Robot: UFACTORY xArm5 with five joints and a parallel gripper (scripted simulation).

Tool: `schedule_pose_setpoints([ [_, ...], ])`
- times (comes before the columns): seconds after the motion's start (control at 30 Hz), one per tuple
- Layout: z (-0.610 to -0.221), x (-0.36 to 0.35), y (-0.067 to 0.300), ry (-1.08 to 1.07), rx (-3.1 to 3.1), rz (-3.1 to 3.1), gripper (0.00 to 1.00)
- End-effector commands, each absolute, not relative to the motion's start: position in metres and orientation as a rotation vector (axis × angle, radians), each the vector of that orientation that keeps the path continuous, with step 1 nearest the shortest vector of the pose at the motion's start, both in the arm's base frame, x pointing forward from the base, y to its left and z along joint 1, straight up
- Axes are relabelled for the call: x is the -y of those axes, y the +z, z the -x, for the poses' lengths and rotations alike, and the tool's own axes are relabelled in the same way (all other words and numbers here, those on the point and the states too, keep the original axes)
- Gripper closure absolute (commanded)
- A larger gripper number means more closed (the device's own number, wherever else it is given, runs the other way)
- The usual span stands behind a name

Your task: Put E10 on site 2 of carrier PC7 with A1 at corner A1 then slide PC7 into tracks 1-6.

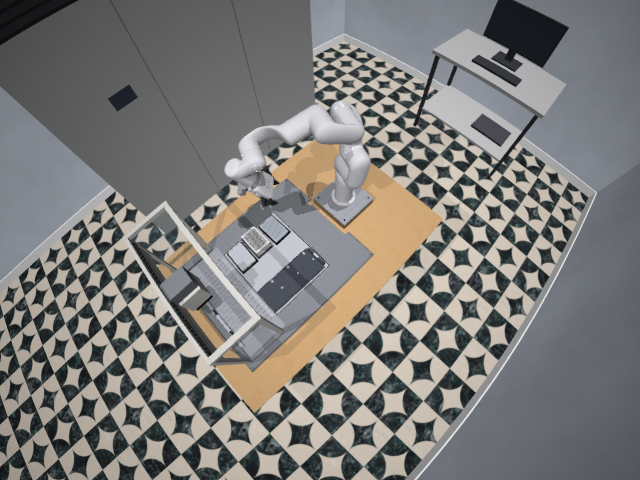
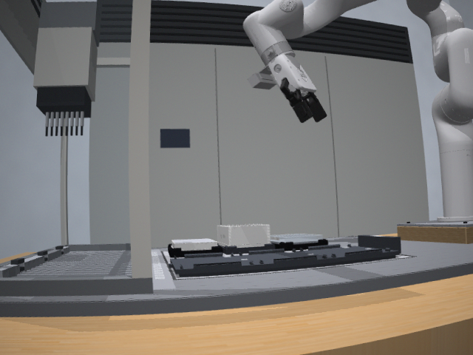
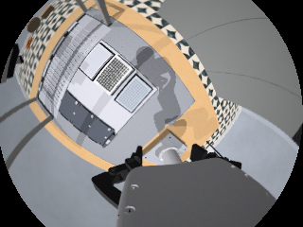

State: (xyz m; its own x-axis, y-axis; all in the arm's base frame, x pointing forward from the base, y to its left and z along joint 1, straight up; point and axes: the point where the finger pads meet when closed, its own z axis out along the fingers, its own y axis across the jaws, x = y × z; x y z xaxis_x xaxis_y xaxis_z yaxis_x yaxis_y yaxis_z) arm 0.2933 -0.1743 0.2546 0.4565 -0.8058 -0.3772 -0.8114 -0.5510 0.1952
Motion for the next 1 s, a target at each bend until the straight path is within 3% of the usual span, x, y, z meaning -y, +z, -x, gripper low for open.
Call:
schedule_pose_setpoints([
  [0.0, -0.308, 0.162, 0.253, 0.607, -1.354, 2.758, 0.0],
  [0.97, -0.378, 0.063, 0.248, 0.193, -0.46, 3.1, 0.0],
])
